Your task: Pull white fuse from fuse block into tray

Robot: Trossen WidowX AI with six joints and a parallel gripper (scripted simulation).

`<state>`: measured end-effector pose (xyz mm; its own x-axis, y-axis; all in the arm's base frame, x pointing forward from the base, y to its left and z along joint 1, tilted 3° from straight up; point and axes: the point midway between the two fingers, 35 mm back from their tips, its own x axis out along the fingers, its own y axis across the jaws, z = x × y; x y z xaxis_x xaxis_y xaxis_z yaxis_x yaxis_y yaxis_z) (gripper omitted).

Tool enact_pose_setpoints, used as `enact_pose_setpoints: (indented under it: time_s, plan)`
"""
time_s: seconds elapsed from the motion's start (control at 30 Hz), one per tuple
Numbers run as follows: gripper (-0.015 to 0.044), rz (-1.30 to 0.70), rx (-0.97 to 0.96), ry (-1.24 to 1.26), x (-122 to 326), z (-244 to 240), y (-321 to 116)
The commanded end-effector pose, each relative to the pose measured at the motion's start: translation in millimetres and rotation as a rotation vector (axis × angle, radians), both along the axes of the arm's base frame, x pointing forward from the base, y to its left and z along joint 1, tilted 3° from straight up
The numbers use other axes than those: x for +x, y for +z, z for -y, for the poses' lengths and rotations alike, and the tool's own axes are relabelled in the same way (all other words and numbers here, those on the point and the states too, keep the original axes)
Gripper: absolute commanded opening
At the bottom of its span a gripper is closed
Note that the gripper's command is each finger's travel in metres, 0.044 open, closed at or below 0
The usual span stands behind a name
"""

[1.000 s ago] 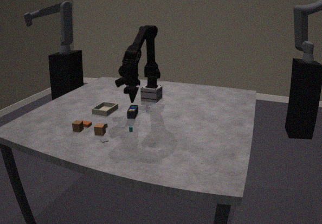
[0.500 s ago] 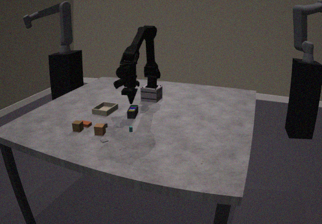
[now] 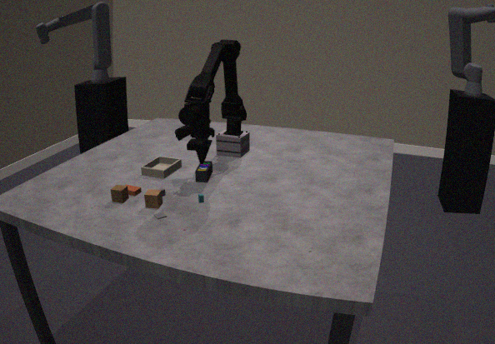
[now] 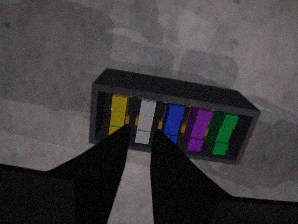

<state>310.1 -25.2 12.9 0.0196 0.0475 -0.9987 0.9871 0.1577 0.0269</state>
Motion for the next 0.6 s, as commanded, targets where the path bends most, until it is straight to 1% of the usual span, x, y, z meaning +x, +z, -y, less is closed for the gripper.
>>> enact_pose_setpoints:
  time_s: [0.0,0.57]
  plan:
    - [0.0062,-0.008,0.005,-0.004,-1.4,-1.4,-6.6]
    - [0.0062,-0.008,0.005,-0.004,-1.4,-2.2,-13.8]
